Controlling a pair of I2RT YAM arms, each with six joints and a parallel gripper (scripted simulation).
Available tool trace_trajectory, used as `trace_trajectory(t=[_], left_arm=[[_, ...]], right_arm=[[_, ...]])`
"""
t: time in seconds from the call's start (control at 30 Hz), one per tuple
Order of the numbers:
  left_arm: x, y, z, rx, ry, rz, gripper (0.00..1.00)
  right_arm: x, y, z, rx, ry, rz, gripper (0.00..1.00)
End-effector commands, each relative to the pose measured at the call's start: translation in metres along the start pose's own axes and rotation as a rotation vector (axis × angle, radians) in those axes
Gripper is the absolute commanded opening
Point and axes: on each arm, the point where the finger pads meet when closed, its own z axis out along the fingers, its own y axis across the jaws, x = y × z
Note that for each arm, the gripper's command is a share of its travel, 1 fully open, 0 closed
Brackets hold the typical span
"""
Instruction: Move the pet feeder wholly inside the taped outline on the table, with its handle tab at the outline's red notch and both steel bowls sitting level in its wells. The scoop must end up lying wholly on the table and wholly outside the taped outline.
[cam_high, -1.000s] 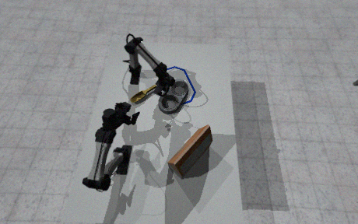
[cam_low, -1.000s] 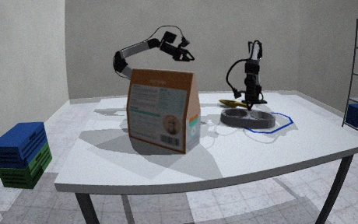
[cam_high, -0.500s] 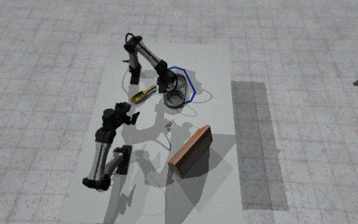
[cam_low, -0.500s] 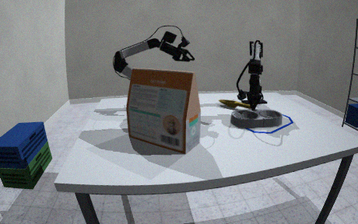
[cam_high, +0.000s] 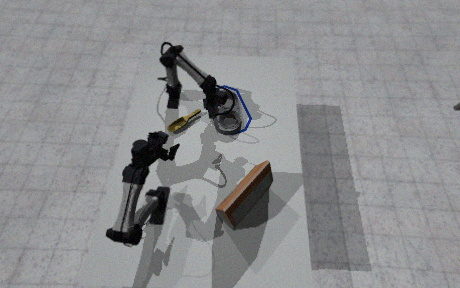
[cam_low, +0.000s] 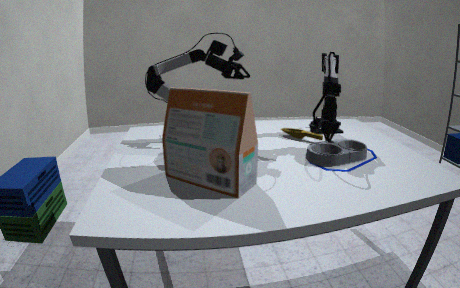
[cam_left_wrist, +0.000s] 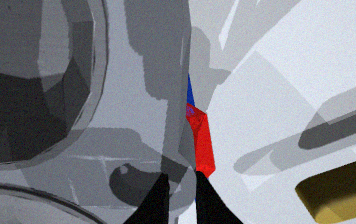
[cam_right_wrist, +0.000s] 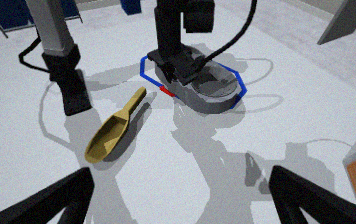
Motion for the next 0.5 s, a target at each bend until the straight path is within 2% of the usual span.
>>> trace_trajectory(t=[0.0,0.27,0.47], left_arm=[[0.0142,0.0012,0.0084,0.013,0.047,-0.063,0.08],[0.0145,0.0008,0.0084,0.014,0.048,-0.079,0.08],[0.0215,0.0074,0.0084,0.014,0.059,-0.280,0.08]], right_arm=[[-0.0015,0.0008,0.0008,-0.003,-0.005,-0.001,1.00],[-0.0015,0.0008,0.0008,-0.003,-0.005,-0.001,1.00],[-0.0015,0.0008,0.0008,-0.003,-0.005,-0.001,1.00]])
